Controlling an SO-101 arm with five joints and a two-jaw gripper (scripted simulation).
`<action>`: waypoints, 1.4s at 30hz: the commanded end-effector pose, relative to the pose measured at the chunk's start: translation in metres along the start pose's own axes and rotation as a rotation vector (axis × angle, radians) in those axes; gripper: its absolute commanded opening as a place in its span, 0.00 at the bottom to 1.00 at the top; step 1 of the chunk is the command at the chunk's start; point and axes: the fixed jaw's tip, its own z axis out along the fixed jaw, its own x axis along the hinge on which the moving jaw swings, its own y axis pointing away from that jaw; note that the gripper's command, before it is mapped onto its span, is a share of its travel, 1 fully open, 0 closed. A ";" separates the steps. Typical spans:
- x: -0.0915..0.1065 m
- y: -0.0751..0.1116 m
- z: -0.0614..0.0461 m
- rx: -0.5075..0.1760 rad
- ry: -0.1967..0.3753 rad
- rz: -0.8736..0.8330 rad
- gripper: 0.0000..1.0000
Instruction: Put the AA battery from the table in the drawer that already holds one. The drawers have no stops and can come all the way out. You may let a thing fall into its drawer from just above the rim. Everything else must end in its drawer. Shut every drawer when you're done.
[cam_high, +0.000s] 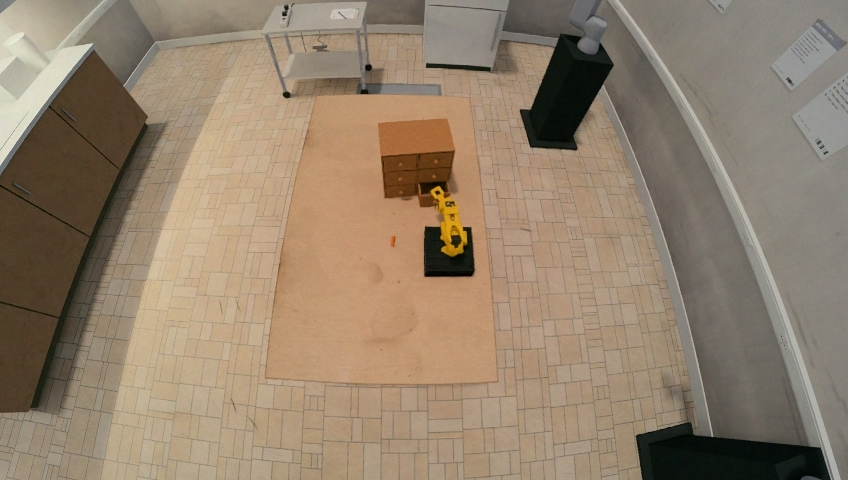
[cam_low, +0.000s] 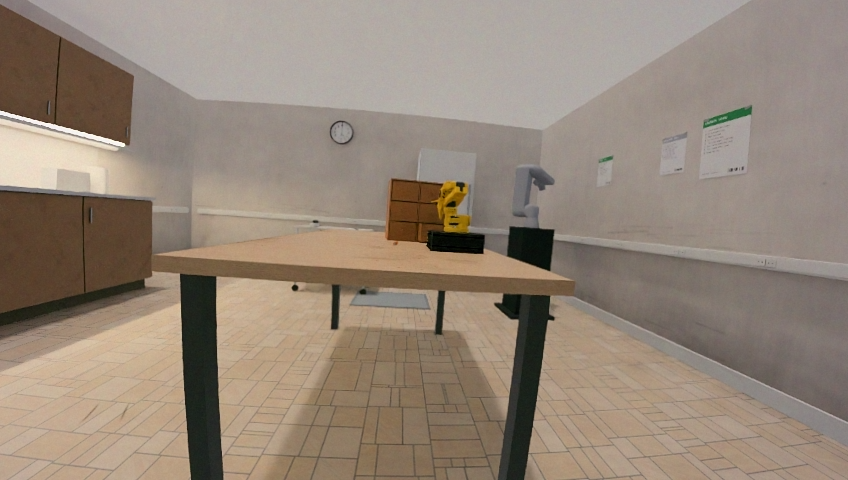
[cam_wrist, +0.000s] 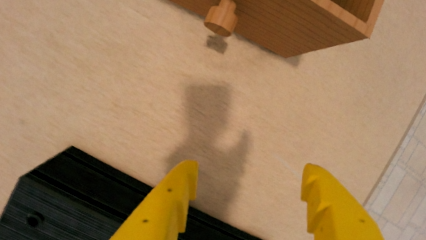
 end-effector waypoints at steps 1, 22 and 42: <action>-0.003 -0.003 -0.002 0.009 -0.013 0.109 0.21; -0.005 -0.004 -0.002 0.012 -0.013 0.383 0.21; -0.005 -0.004 -0.002 0.012 -0.013 0.383 0.21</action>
